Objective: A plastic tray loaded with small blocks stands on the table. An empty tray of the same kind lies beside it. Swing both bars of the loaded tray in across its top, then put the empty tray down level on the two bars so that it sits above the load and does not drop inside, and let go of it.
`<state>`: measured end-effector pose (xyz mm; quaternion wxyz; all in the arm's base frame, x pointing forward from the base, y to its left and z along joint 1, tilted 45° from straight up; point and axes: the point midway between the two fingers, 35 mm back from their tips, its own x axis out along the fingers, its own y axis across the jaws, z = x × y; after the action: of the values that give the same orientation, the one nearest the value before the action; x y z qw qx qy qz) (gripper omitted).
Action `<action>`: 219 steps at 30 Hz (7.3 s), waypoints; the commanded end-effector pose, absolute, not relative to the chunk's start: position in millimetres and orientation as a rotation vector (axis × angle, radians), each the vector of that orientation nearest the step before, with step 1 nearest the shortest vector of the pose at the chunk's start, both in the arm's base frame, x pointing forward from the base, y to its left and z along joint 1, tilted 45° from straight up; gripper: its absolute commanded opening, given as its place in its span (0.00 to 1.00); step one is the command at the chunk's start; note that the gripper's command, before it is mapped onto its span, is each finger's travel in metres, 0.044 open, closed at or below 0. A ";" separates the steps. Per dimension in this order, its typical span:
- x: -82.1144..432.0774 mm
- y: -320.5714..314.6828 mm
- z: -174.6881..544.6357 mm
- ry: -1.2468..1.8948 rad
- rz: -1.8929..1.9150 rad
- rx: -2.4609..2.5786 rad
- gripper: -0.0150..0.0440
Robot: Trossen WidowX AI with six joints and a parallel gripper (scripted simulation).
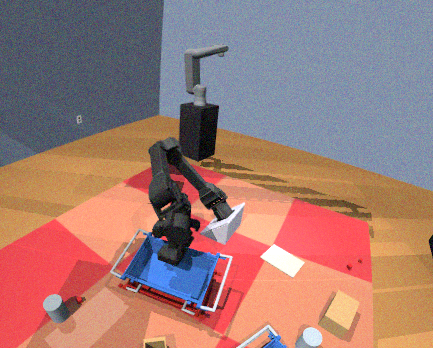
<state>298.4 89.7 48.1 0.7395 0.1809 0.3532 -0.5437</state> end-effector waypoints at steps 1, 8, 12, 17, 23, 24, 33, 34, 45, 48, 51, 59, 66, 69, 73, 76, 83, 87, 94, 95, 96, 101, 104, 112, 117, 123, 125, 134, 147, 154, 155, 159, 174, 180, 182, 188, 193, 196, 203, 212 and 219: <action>297.8 82.8 47.6 0.773 -1.214 0.391 0.25; 297.8 82.8 47.6 0.773 -1.214 0.391 0.25; 297.8 82.8 47.6 0.773 -1.214 0.391 0.25; 297.8 82.8 47.6 0.773 -1.214 0.391 0.25; 298.3 88.2 47.6 0.775 -1.195 0.396 0.25; 298.2 87.0 47.2 0.775 -1.197 0.396 0.25; 297.0 76.5 43.8 0.773 -1.214 0.391 0.25; 297.0 76.5 43.8 0.773 -1.214 0.391 0.25; 297.0 76.5 43.8 0.773 -1.214 0.391 0.25; 297.0 76.5 43.8 0.773 -1.214 0.391 0.25; 297.0 76.5 43.8 0.773 -1.214 0.391 0.25; 297.0 76.5 43.8 0.773 -1.214 0.391 0.25; 297.0 76.5 43.8 0.773 -1.214 0.391 0.25; 297.0 76.5 43.8 0.773 -1.214 0.391 0.25; 297.0 76.5 43.8 0.773 -1.214 0.391 0.25; 297.0 76.5 43.8 0.773 -1.214 0.391 0.25; 297.0 76.5 43.8 0.773 -1.214 0.391 0.25; 297.0 76.5 43.8 0.773 -1.214 0.391 0.25; 297.1 75.6 41.5 0.773 -1.205 0.393 0.25; 296.9 73.6 40.9 0.773 -1.208 0.392 0.25; 296.7 71.8 40.3 0.773 -1.212 0.391 0.25; 296.5 70.3 39.8 0.772 -1.214 0.390 0.25; 296.5 70.3 39.8 0.772 -1.214 0.390 0.25; 296.5 70.3 39.8 0.772 -1.214 0.390 0.25; 296.5 70.3 39.8 0.772 -1.214 0.390 0.25; 296.5 70.3 39.8 0.772 -1.214 0.390 0.25; 296.5 70.3 39.8 0.772 -1.214 0.390 0.25; 296.5 70.3 39.8 0.772 -1.214 0.390 0.25; 296.5 70.3 39.8 0.772 -1.214 0.390 0.25; 296.5 70.3 39.8 0.772 -1.214 0.390 0.25; 296.5 70.3 39.8 0.772 -1.214 0.390 0.25; 296.5 70.3 39.8 0.772 -1.214 0.390 0.25; 296.5 70.3 39.8 0.772 -1.214 0.390 0.50; 296.5 70.3 39.8 0.772 -1.214 0.390 0.65; 296.5 70.3 39.8 0.772 -1.214 0.390 0.70; 296.5 70.3 39.8 0.772 -1.214 0.390 0.85; 296.5 70.3 39.8 0.772 -1.214 0.390 0.98; 296.5 70.6 39.4 0.777 -1.213 0.390 1.00; 296.6 74.9 43.1 0.778 -1.210 0.390 1.00; 293.3 110.1 76.0 0.786 -1.190 0.384 1.00; 284.2 137.3 106.2 0.790 -1.177 0.377 1.00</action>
<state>288.1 127.8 96.5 0.7432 0.1708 0.3587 -0.5383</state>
